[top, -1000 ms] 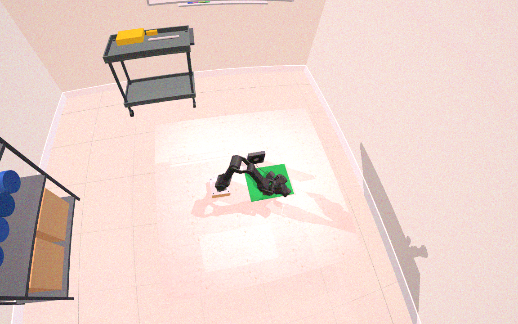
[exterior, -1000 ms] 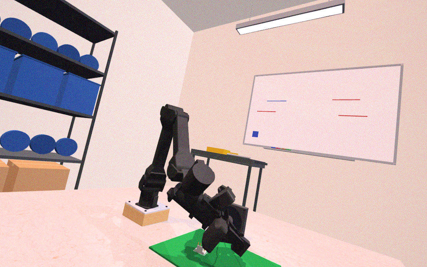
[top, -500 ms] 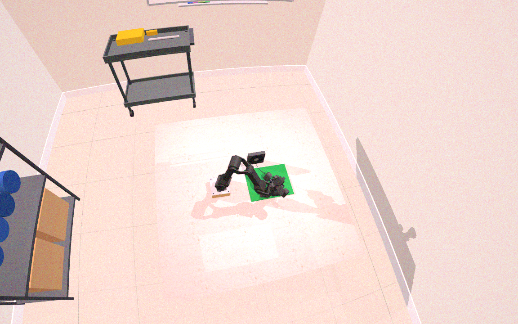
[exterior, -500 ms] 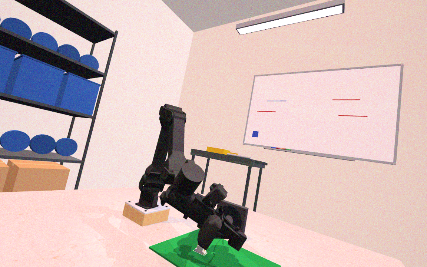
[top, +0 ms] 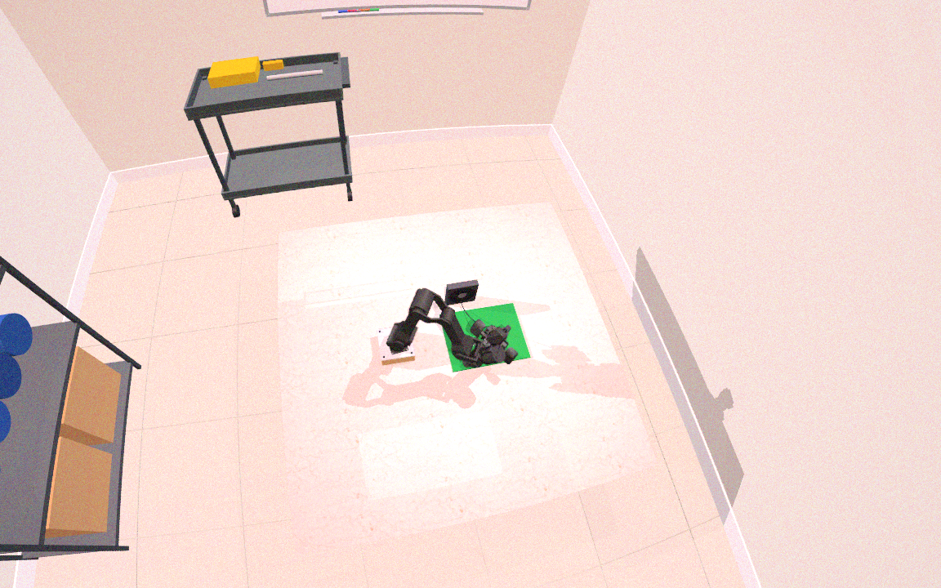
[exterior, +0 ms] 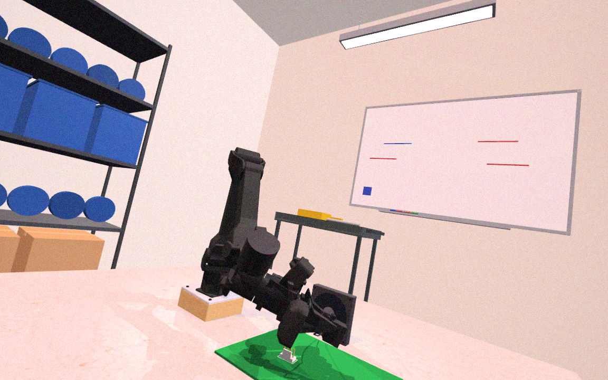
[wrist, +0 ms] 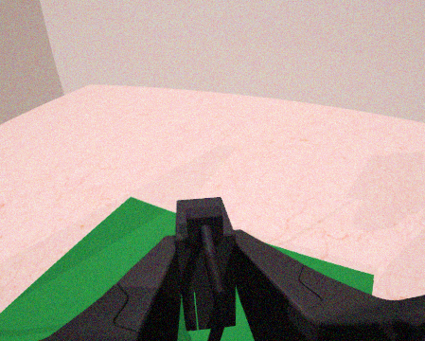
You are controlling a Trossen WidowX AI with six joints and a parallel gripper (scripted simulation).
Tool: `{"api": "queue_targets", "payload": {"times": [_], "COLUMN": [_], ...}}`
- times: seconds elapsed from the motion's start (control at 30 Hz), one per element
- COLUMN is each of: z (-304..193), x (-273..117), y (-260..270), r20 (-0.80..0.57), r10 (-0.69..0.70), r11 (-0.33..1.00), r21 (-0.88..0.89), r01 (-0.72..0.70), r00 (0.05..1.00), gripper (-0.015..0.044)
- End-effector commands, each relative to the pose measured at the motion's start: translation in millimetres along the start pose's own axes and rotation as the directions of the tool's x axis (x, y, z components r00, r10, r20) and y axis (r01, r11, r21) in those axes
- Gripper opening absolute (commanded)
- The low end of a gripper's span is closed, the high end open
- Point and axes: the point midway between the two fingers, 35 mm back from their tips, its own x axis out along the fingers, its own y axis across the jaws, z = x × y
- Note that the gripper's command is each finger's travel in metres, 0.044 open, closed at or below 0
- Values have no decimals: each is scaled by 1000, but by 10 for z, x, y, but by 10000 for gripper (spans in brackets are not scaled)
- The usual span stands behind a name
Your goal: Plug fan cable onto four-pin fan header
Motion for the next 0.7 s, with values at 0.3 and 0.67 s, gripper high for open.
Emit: {"api": "queue_targets", "payload": {"times": [0.3,0.67], "z": [36,47], "x": [-138,-212], "y": [127,201], "r20": [77,109], "r10": [28,43], "r11": [999,997], "r21": [-47,-70], "r01": [-24,-35], "r00": [997,993], "gripper": [0,0]}}
